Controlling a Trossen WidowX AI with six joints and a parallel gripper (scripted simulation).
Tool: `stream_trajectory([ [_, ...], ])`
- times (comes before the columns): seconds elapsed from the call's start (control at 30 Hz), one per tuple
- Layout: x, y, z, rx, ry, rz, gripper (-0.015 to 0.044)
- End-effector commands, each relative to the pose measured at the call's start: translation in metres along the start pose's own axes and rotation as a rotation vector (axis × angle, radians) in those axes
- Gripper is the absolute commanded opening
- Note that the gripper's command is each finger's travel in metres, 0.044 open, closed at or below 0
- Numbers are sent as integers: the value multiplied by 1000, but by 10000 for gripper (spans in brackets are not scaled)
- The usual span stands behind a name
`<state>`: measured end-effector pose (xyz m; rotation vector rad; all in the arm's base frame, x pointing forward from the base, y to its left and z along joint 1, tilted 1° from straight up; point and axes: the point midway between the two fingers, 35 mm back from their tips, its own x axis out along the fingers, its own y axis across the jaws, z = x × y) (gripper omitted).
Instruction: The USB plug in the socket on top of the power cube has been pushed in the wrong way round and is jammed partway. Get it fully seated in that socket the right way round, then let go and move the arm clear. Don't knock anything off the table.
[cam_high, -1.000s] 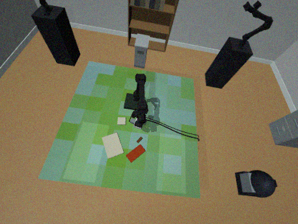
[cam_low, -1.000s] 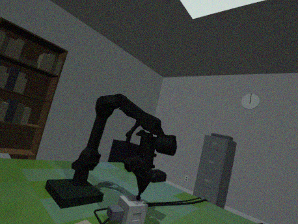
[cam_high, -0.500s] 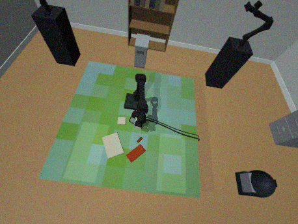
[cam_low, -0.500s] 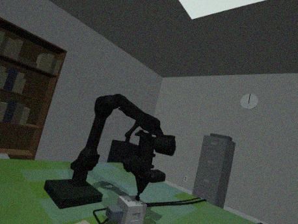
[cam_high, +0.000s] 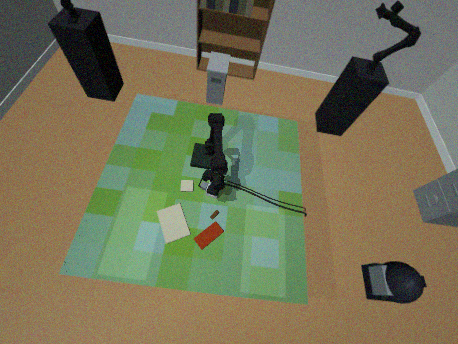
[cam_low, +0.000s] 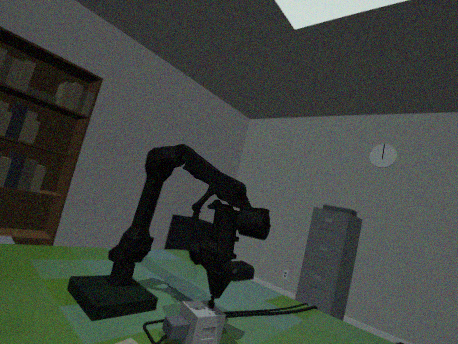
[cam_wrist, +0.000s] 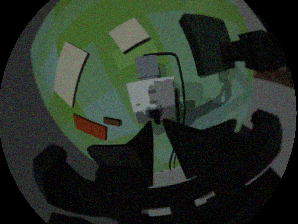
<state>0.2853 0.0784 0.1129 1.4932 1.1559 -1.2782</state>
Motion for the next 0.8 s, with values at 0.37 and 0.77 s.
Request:
stream_trajectory([
  [0.37,0,0,0,0,0,-1,95],
  [0.77,-11,0,-1,0,0,-1,95],
])
